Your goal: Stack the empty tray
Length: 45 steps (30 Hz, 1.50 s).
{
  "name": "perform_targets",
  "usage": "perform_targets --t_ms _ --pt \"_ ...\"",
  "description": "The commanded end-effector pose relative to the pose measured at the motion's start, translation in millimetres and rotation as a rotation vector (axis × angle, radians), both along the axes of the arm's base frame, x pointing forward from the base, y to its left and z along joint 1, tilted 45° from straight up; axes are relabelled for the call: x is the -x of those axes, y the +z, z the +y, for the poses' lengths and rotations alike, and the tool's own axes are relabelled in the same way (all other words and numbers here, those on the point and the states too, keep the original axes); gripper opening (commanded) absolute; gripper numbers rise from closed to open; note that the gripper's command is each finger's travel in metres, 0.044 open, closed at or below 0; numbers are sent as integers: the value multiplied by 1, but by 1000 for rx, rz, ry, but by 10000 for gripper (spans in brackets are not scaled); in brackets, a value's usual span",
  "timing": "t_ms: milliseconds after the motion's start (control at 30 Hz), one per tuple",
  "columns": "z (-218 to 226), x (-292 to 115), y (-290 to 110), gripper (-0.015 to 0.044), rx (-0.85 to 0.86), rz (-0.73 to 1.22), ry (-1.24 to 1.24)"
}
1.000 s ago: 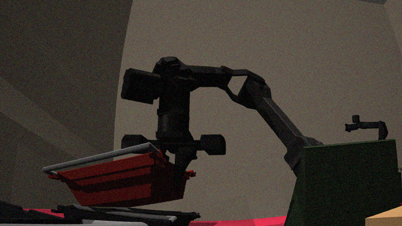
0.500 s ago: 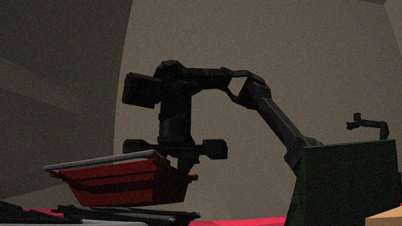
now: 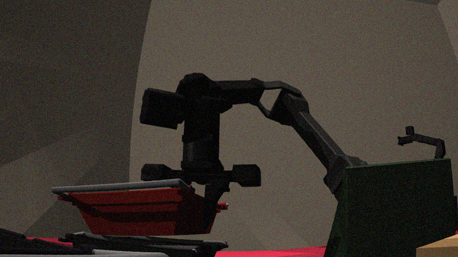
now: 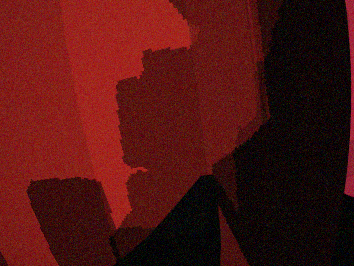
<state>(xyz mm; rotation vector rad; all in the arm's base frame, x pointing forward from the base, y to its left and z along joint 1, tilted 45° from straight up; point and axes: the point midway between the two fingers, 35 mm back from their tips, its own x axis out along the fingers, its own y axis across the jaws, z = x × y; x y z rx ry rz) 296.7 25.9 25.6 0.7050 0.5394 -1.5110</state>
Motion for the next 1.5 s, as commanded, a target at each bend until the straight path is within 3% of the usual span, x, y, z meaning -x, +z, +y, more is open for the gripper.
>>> perform_targets --t_ms 0,533,1467 --pt "-7 3 -6 0 -2 9 -13" --pt "-9 3 -8 0 -2 9 -13" --pt "-9 3 -8 411 -2 9 -13"
